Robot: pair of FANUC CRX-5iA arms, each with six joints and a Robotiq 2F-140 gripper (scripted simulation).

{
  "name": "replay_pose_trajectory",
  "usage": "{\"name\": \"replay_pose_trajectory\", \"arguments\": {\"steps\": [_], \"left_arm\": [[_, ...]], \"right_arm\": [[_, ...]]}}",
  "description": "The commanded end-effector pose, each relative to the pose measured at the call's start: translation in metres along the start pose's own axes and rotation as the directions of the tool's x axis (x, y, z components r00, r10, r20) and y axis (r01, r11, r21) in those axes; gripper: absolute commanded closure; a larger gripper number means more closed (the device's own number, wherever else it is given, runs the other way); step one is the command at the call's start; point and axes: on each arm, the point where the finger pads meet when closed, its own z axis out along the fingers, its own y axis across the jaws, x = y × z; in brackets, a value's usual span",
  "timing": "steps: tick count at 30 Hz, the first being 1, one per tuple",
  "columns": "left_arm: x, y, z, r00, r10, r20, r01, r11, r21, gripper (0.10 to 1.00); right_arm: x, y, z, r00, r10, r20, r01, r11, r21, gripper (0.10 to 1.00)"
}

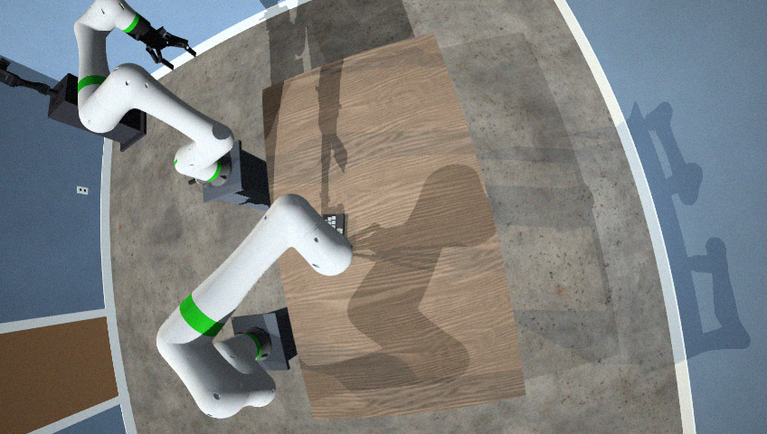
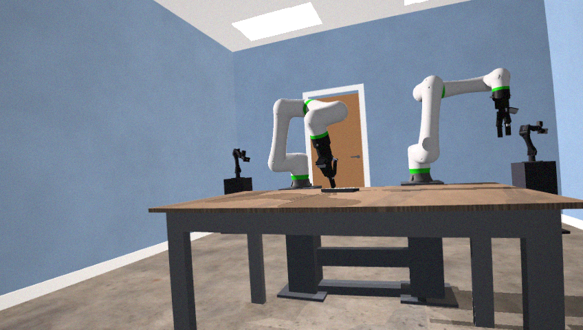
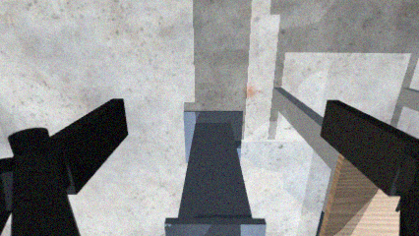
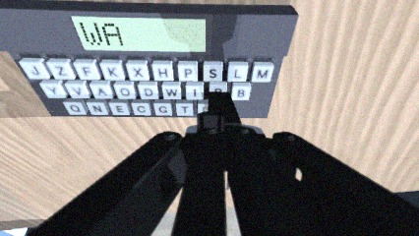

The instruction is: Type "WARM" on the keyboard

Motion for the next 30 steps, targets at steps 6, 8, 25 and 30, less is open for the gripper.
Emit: {"name": "replay_pose_trajectory", "arguments": {"steps": [6,8,25,30], "left_arm": [[0.0008,0.0008,-0.0056,1.0,-0.005,-0.01,0.005,1.0,-0.003,0.098],[0.0008,0.0008,-0.0056,1.0,-0.005,-0.01,0.005,1.0,-0.003,0.098],[0.0008,0.0008,-0.0056,1.0,-0.005,-0.01,0.005,1.0,-0.003,0.098],[0.0008,0.0008,-0.0056,1.0,-0.005,-0.01,0.005,1.0,-0.003,0.098]], "right_arm": [[-0.0003,-0.0006,-0.005,1.0,-0.009,-0.008,0.009,1.0,0.0,0.999],[-0.0002,-0.0006,-0.0048,1.0,-0.009,-0.008,0.009,1.0,0.0,0.999],[-0.0044,-0.0005,-0.0137,1.0,-0.009,-0.008,0.009,1.0,0.0,0.999],[-0.0039,0.0006,-0.0141,1.0,-0.009,-0.008,0.009,1.0,0.0,0.999]]}}
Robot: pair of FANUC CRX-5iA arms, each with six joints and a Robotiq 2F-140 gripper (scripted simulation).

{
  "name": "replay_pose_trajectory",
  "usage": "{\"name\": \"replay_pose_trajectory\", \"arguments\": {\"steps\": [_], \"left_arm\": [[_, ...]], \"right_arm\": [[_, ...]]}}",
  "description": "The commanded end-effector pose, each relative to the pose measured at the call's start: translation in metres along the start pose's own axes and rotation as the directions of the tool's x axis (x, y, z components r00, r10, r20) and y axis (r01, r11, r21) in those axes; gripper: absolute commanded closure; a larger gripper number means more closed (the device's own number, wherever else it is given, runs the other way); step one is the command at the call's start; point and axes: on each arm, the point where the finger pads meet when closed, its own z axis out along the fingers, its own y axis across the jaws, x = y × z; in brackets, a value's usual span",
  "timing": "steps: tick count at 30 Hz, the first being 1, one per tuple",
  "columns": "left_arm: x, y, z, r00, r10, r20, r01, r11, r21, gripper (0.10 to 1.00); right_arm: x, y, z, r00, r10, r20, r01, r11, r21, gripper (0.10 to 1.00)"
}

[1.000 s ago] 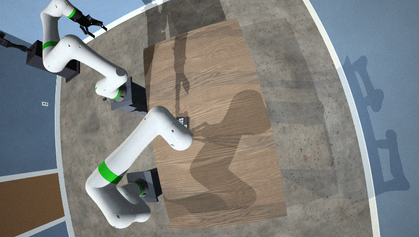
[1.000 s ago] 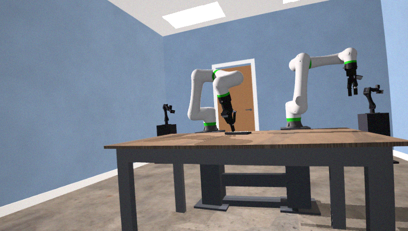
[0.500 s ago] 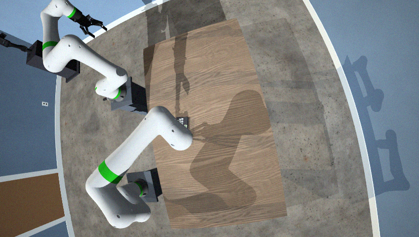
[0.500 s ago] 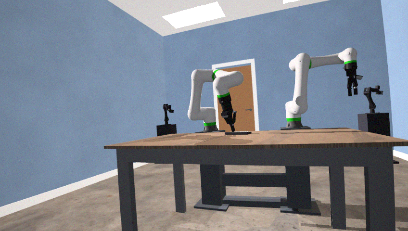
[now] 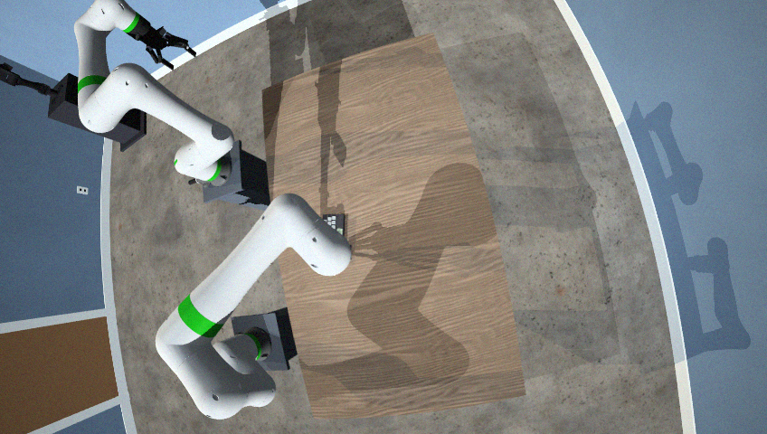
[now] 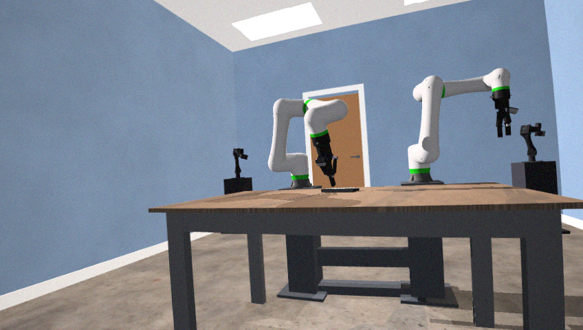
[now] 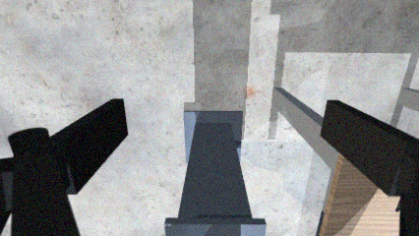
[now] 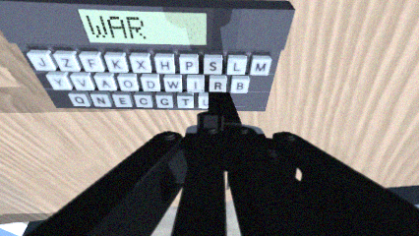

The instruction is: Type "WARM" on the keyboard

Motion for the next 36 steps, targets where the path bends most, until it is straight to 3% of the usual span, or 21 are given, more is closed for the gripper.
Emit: {"name": "replay_pose_trajectory", "arguments": {"steps": [1,18,36], "left_arm": [[0.001,0.001,-0.006,1.0,-0.005,-0.01,0.005,1.0,-0.003,0.098],[0.001,0.001,-0.006,1.0,-0.005,-0.01,0.005,1.0,-0.003,0.098],[0.001,0.001,-0.006,1.0,-0.005,-0.01,0.005,1.0,-0.003,0.098]], "right_arm": [[0.0,0.001,-0.006,1.0,-0.002,-0.008,0.002,1.0,0.0,0.999],[0.014,0.029,-0.013,1.0,-0.002,-0.008,0.002,1.0,0.0,0.999],[0.017,0.03,-0.008,1.0,-0.002,-0.008,0.002,1.0,0.0,0.999]]}}
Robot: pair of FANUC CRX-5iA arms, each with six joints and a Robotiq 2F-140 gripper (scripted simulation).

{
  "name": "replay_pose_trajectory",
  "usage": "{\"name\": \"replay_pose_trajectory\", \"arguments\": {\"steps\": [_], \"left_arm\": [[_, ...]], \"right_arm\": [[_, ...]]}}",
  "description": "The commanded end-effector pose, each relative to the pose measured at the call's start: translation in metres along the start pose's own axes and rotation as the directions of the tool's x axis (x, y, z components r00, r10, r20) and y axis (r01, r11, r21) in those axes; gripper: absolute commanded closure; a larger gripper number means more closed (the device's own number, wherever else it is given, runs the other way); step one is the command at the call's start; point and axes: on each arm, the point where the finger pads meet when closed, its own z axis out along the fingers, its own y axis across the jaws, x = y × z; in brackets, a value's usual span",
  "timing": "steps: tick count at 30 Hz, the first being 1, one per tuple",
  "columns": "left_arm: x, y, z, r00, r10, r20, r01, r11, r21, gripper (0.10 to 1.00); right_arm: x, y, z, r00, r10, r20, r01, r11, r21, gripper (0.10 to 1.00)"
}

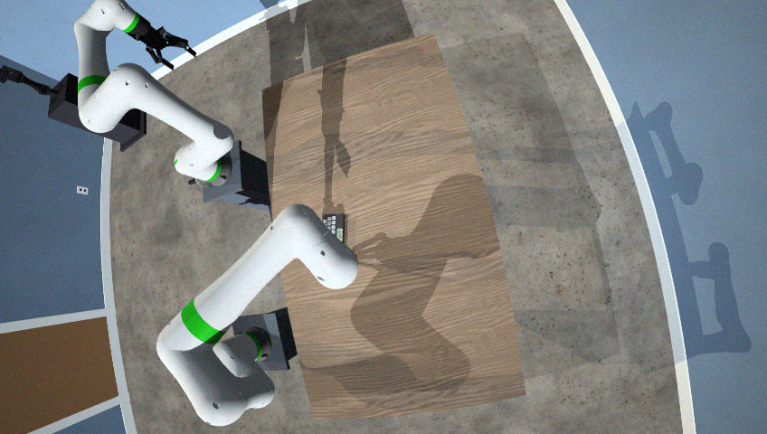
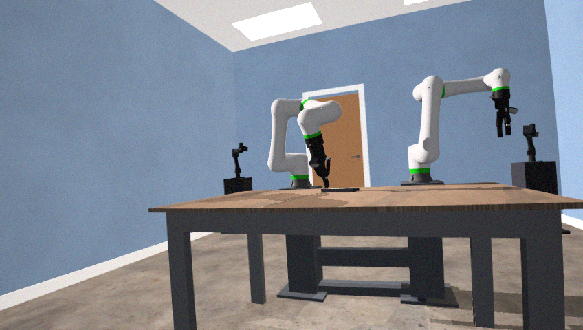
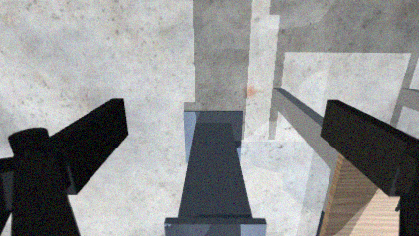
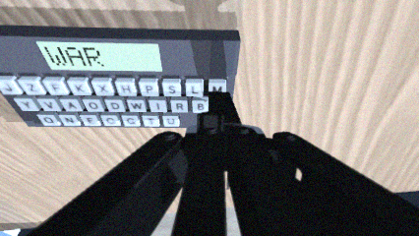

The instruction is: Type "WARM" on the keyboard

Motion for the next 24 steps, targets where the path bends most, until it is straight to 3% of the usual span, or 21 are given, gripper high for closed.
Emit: {"name": "replay_pose_trajectory", "arguments": {"steps": [1,24], "left_arm": [[0.0008,0.0008,-0.0056,1.0,-0.005,-0.01,0.005,1.0,-0.003,0.098],[0.0008,0.0008,-0.0056,1.0,-0.005,-0.01,0.005,1.0,-0.003,0.098]], "right_arm": [[-0.0005,-0.0009,-0.0045,1.0,-0.01,-0.008,0.01,1.0,-0.001,0.999],[0.0004,-0.0009,-0.0026,1.0,-0.01,-0.008,0.01,1.0,-0.001,0.999]]}}
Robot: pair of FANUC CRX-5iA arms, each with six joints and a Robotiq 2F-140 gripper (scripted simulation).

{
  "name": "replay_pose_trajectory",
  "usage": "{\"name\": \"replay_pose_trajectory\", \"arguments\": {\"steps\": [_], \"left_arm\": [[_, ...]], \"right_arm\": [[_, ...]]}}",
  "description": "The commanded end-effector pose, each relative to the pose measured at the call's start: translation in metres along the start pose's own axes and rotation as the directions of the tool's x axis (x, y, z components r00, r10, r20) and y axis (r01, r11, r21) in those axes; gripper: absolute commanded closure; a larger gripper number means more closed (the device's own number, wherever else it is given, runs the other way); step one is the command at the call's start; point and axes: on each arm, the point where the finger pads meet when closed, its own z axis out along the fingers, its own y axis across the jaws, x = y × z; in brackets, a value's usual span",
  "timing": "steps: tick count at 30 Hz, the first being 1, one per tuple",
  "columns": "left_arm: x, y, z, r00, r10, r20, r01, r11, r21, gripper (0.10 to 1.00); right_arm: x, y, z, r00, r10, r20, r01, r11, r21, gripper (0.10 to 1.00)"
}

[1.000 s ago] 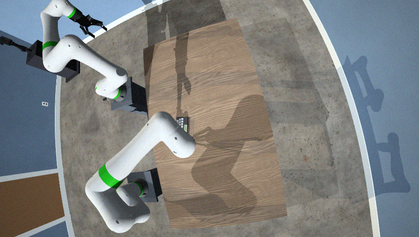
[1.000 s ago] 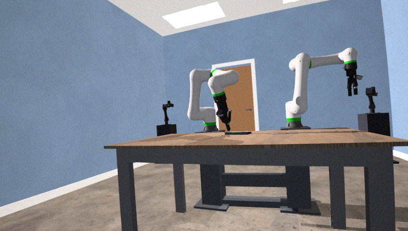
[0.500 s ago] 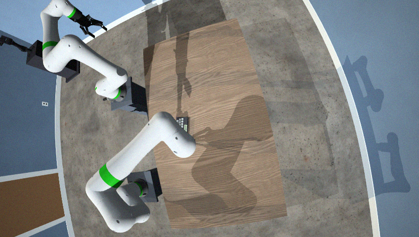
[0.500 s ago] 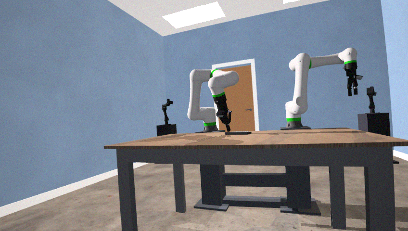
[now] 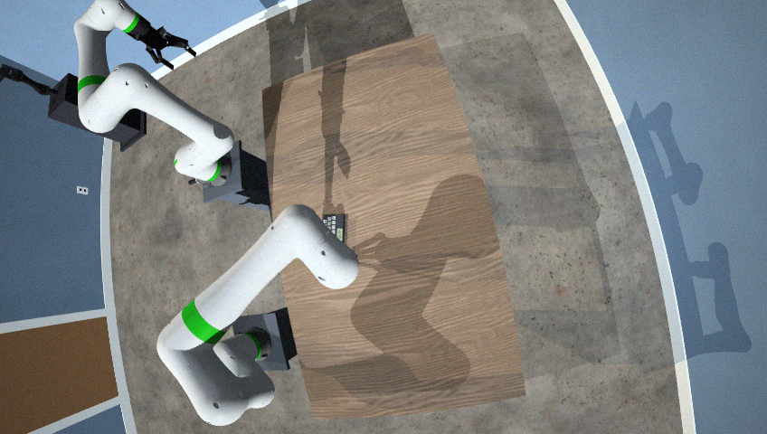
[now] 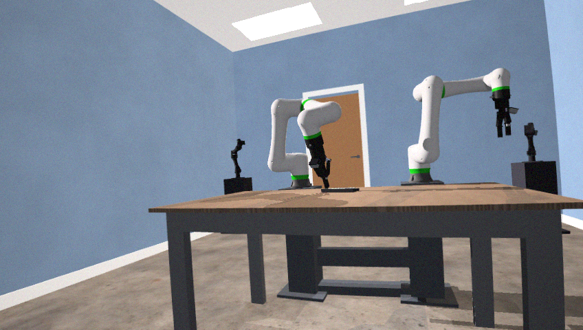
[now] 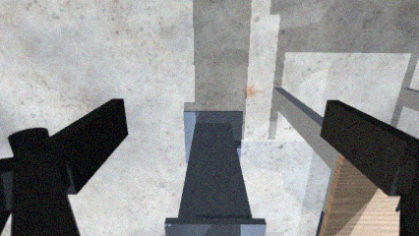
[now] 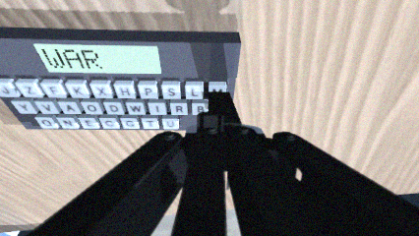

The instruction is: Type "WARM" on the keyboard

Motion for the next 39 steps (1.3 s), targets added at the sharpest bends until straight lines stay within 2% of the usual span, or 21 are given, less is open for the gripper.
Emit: {"name": "replay_pose_trajectory", "arguments": {"steps": [1,22,39], "left_arm": [[0.001,0.001,-0.006,1.0,-0.005,-0.01,0.005,1.0,-0.003,0.098],[0.001,0.001,-0.006,1.0,-0.005,-0.01,0.005,1.0,-0.003,0.098],[0.001,0.001,-0.006,1.0,-0.005,-0.01,0.005,1.0,-0.003,0.098]], "right_arm": [[-0.001,-0.001,-0.005,1.0,-0.01,-0.008,0.01,1.0,0.0,0.999],[0.0,-0.001,-0.003,1.0,-0.01,-0.008,0.01,1.0,0.0,0.999],[-0.005,-0.001,-0.013,1.0,-0.01,-0.008,0.01,1.0,0.0,0.999]]}}
